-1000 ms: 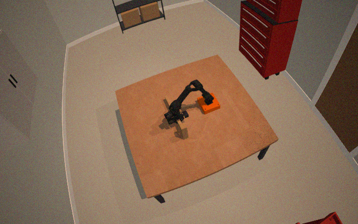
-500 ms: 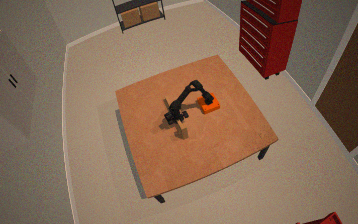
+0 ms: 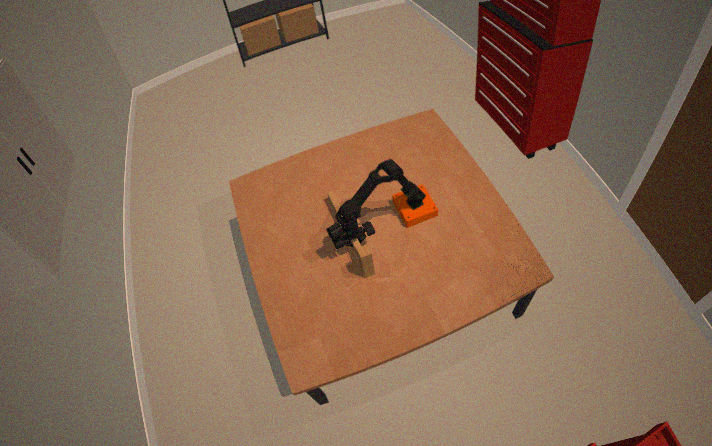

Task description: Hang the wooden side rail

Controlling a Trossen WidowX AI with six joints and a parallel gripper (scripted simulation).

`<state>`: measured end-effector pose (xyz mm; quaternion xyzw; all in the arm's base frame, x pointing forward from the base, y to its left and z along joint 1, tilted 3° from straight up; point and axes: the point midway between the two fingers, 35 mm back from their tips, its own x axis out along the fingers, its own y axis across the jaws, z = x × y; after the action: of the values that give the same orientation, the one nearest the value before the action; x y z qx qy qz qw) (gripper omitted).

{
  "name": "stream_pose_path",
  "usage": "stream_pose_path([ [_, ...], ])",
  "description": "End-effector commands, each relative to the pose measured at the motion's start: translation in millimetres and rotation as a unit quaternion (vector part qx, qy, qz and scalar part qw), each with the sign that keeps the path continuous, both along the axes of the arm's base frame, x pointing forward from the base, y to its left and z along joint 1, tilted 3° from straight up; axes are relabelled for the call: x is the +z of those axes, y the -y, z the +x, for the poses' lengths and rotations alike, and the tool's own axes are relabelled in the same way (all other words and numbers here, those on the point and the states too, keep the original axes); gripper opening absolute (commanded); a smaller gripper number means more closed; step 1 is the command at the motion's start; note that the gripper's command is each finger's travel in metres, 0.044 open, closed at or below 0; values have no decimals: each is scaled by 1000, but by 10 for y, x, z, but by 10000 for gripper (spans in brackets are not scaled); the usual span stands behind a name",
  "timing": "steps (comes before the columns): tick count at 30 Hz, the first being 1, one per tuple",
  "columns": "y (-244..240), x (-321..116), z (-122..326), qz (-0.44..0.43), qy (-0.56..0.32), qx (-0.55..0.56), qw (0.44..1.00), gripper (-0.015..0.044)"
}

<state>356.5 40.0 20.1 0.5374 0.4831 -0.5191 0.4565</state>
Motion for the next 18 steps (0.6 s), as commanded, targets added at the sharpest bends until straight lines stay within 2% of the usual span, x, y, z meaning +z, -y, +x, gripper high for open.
stream_pose_path([
  [1,-17,-1,7,2,3,0,1000,0],
  [18,-37,12,-9,2,2,0,1000,0],
])
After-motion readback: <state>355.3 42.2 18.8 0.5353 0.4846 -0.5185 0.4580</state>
